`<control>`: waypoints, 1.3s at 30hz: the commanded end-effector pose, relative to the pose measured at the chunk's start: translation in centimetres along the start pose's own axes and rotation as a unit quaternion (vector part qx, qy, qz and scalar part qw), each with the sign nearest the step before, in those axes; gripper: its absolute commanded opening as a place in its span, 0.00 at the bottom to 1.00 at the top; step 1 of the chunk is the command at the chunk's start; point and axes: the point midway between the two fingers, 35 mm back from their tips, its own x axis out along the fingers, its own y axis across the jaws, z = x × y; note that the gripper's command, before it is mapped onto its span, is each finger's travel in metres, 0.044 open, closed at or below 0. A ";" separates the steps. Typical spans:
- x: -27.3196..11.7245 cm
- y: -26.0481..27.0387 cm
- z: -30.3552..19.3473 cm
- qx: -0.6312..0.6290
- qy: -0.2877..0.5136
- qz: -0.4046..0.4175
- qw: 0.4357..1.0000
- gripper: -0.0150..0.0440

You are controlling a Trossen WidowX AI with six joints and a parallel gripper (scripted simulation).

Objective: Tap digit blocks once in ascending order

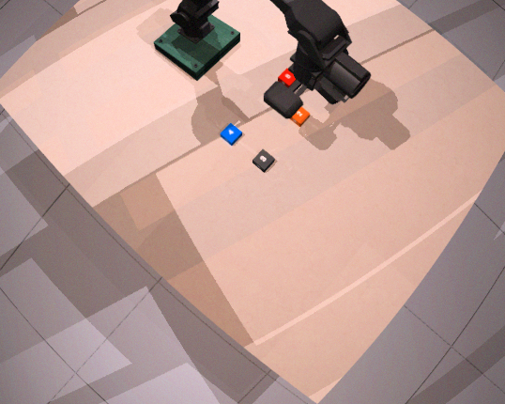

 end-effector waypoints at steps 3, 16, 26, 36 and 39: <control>0.1 0.1 0.0 0.003 0.003 0.002 1.000 0.93; 0.1 4.7 -7.2 0.003 0.006 0.004 1.000 0.93; 0.1 4.8 -7.4 0.003 0.006 0.004 1.000 0.93; 0.1 4.8 -7.4 0.003 0.006 0.004 1.000 0.93; 0.1 4.8 -7.4 0.003 0.006 0.004 1.000 0.93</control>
